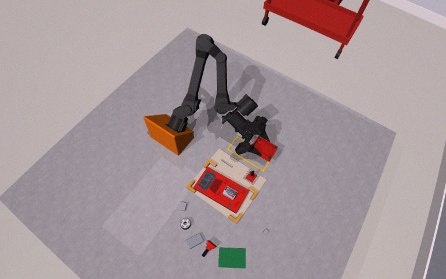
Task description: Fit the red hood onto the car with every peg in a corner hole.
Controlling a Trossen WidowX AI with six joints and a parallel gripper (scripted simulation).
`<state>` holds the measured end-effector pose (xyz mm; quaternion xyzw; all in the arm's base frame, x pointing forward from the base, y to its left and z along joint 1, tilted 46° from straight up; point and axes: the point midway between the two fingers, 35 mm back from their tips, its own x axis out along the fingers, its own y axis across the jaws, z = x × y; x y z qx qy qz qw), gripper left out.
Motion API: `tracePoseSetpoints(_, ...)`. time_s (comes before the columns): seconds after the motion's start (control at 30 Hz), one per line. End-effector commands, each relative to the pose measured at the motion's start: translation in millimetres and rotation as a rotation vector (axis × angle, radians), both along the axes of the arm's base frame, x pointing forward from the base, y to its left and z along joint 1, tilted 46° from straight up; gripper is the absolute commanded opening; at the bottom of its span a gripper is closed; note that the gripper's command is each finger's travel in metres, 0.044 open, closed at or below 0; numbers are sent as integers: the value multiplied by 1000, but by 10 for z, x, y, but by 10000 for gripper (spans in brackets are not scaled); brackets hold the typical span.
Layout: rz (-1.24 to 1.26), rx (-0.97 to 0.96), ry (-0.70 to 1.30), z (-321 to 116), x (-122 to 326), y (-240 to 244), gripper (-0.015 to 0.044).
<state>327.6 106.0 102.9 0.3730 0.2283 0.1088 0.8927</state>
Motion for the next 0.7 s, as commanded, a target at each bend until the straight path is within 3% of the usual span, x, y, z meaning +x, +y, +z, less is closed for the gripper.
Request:
tracePoseSetpoints(0.0, 1, -2, -17, 89, -9, -51, 0)
tracePoseSetpoints(0.4, 6, -16, -23, 72, -9, -49, 0)
tracePoseSetpoints(0.67, 53, -145, -76, 57, -10, -47, 0)
